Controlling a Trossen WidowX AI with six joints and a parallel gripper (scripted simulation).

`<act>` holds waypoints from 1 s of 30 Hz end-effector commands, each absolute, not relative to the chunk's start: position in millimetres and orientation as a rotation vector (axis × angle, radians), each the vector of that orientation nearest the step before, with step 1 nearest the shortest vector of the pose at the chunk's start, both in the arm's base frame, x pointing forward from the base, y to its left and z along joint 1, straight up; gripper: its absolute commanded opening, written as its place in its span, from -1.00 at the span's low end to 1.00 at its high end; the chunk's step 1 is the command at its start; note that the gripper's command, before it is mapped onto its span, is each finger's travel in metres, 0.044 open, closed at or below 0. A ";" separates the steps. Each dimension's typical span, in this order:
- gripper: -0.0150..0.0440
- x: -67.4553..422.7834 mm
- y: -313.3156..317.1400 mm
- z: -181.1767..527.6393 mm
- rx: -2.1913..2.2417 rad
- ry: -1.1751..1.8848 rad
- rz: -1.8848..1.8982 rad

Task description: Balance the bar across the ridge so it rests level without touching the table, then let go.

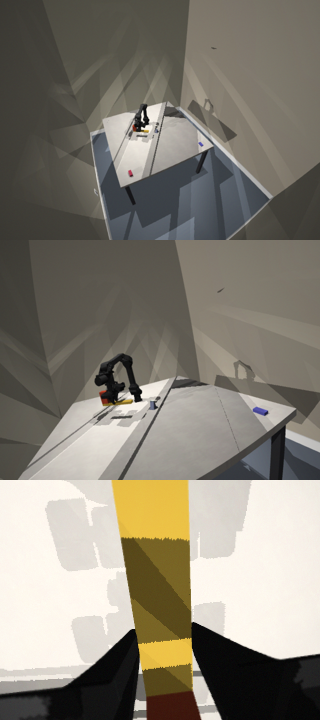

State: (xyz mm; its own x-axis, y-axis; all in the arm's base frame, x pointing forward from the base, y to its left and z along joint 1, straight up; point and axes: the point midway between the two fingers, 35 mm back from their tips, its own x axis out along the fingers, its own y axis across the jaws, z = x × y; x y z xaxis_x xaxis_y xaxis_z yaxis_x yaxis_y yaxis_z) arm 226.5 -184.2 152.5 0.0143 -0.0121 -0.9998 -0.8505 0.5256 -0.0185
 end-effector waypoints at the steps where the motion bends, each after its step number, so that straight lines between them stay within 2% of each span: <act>1: -0.49 233.1 -172.9 157.1 -0.863 1.390 0.815; 30: -0.49 272.4 -65.0 157.7 -1.245 1.182 1.199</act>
